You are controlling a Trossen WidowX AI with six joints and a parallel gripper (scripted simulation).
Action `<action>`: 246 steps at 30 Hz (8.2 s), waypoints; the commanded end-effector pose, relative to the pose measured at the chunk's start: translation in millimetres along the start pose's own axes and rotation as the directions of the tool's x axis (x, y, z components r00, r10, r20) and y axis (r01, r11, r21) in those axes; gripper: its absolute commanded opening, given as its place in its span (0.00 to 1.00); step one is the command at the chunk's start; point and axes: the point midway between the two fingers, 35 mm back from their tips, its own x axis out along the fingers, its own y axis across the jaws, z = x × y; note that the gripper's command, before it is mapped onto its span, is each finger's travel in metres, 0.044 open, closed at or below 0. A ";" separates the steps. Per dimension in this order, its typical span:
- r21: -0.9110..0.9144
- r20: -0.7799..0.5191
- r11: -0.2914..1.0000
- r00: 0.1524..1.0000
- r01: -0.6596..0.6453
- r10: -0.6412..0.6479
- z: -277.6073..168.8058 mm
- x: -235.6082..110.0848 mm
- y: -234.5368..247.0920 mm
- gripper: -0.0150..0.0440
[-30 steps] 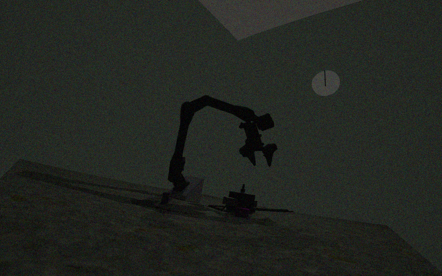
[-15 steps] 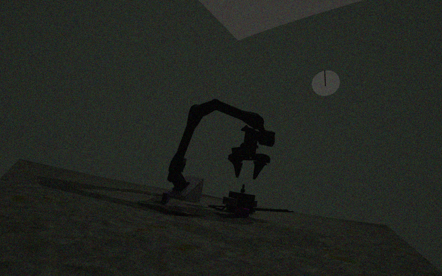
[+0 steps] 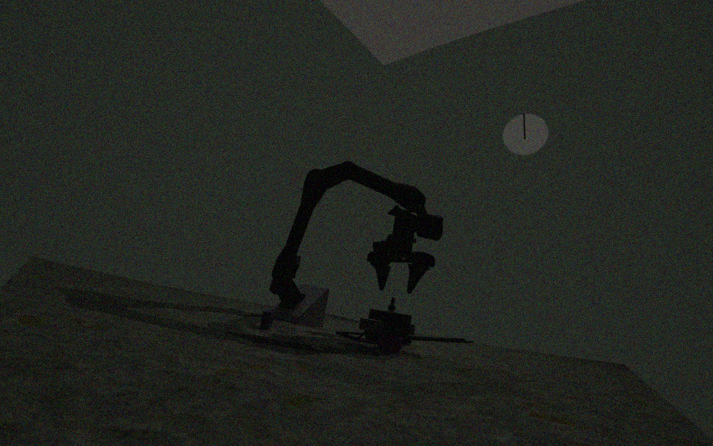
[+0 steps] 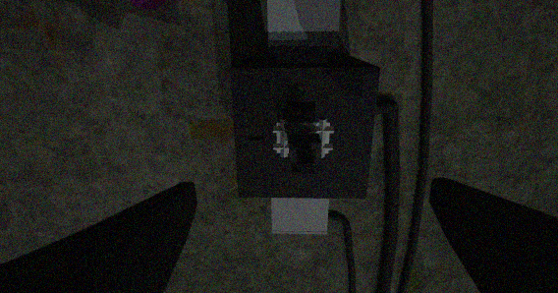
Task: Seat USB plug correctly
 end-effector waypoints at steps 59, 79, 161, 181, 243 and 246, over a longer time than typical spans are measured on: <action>0.000 0.001 1.000 1.000 0.000 0.000 0.6 19.8 0.0 0.25; 0.000 0.001 1.000 1.000 0.000 0.000 0.5 6.4 -0.1 0.25; -0.996 0.002 0.089 1.000 0.001 0.006 0.7 -7.1 0.7 0.25; -0.907 0.002 -0.421 1.000 0.004 0.006 0.7 -7.1 0.8 0.25; -0.003 0.002 -1.000 1.000 0.008 0.008 0.8 -6.7 0.9 0.25; -0.004 0.002 -1.000 1.000 0.008 0.008 0.8 -6.3 0.9 0.25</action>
